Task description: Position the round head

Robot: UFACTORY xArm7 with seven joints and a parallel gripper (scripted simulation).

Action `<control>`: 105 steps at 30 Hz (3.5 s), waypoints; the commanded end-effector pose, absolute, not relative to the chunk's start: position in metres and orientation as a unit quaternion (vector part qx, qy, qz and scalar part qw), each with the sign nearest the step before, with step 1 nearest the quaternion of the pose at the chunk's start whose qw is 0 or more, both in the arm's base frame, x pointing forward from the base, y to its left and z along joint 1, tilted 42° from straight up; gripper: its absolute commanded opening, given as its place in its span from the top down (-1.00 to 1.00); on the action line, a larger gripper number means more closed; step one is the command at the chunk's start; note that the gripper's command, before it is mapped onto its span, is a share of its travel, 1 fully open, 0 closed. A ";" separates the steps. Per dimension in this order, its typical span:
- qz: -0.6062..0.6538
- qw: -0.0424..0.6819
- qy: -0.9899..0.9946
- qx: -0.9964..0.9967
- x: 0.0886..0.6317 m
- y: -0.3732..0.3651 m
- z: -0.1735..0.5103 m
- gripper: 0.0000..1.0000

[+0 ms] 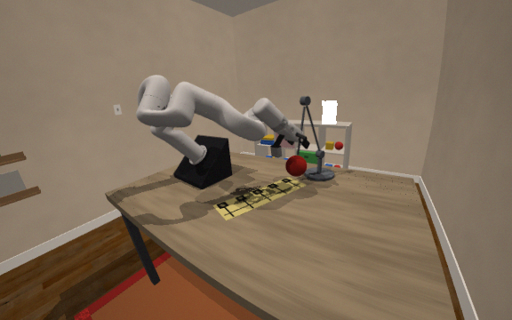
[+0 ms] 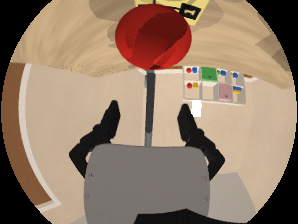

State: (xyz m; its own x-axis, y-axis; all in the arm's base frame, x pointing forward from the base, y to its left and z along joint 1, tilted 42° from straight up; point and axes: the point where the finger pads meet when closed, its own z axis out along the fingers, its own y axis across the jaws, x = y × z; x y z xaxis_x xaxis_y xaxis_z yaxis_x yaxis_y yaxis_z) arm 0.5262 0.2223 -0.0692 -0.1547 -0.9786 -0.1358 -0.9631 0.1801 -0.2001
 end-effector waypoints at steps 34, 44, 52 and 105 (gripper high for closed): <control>-0.034 0.120 0.758 -0.640 0.500 0.212 0.055 -1.00; -0.035 0.121 0.758 -0.640 0.500 0.212 0.053 -1.00; -0.036 0.121 0.758 -0.640 0.501 0.213 0.051 -1.00; -0.034 0.120 0.758 -0.640 0.510 0.217 0.009 -1.00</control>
State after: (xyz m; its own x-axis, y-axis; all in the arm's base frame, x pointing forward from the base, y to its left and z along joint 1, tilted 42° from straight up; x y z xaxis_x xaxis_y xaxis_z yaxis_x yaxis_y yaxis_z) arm 0.5076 0.2140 0.0100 -0.1547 -0.9789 -0.1336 -0.9632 0.1795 -0.2001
